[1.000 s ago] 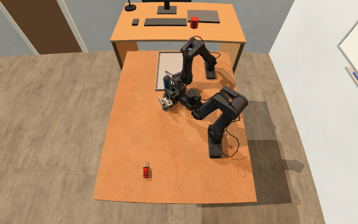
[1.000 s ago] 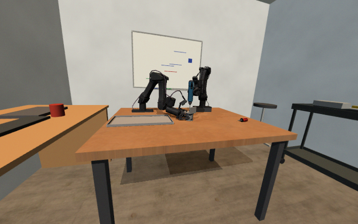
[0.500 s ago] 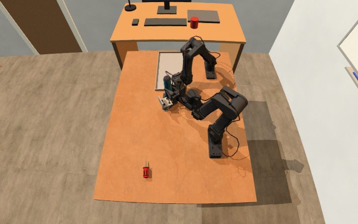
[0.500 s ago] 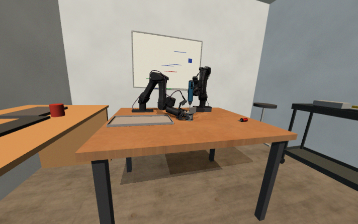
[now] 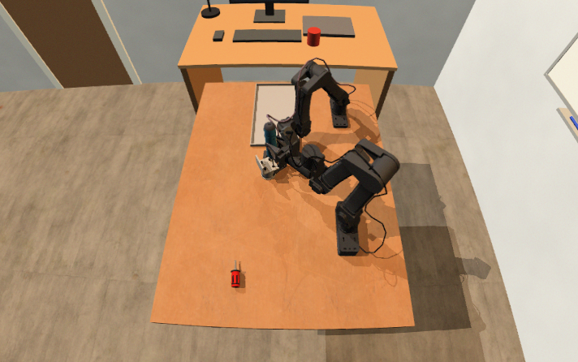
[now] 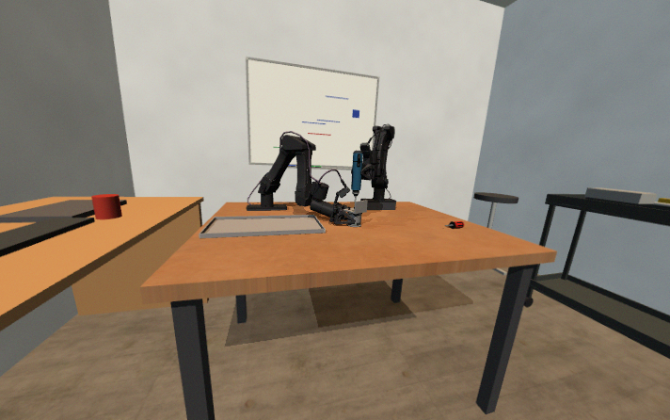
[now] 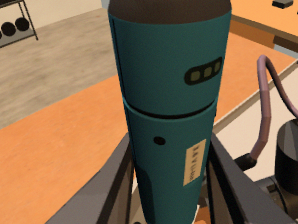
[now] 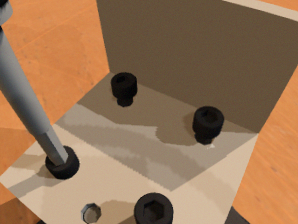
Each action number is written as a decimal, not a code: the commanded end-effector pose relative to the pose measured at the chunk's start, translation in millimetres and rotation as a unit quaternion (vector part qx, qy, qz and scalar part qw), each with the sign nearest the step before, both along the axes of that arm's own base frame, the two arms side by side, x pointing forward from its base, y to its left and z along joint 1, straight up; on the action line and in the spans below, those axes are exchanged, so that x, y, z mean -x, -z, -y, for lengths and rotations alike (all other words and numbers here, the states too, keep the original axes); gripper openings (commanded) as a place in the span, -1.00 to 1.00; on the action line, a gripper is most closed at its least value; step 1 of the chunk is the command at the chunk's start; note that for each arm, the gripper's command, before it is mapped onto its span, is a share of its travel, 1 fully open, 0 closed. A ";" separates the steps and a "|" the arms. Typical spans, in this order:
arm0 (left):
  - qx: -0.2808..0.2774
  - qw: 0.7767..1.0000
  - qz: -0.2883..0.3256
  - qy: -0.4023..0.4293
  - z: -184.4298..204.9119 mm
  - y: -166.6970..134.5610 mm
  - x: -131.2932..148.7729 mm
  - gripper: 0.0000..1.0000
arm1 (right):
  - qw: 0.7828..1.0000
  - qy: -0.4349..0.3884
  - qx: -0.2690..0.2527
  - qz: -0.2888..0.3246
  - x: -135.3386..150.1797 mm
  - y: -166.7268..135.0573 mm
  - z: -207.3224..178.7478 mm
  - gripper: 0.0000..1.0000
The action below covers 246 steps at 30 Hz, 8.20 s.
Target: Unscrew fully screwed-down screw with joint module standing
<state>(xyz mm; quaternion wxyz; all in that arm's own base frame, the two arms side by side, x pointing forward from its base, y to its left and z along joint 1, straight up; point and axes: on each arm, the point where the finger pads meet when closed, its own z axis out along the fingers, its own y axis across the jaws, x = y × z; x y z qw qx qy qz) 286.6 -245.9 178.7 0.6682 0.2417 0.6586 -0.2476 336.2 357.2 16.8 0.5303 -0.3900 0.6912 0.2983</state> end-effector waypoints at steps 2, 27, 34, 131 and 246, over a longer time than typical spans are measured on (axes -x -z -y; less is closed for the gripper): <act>0.032 0.999 0.033 -0.001 -1.4 -24.9 -0.2 -0.17 | 1.000 -0.004 0.013 -0.021 8.2 14.8 2.4 0.17; 0.020 1.000 0.020 -0.001 -1.9 -10.8 0.2 -0.17 | 1.000 -0.004 0.013 -0.021 8.2 14.8 2.4 0.17; 0.037 0.999 0.040 -0.001 0.8 -30.8 -2.9 -0.17 | 1.000 -0.005 0.013 -0.022 8.5 14.7 2.2 0.17; 0.074 0.994 0.079 -0.001 -2.8 -50.4 0.1 -0.17 | 1.000 -0.005 0.013 -0.022 8.5 14.7 2.2 0.17; 0.084 0.992 0.096 0.000 0.3 -83.6 4.9 -0.17 | 1.000 -0.005 0.013 -0.022 8.6 14.7 2.2 0.17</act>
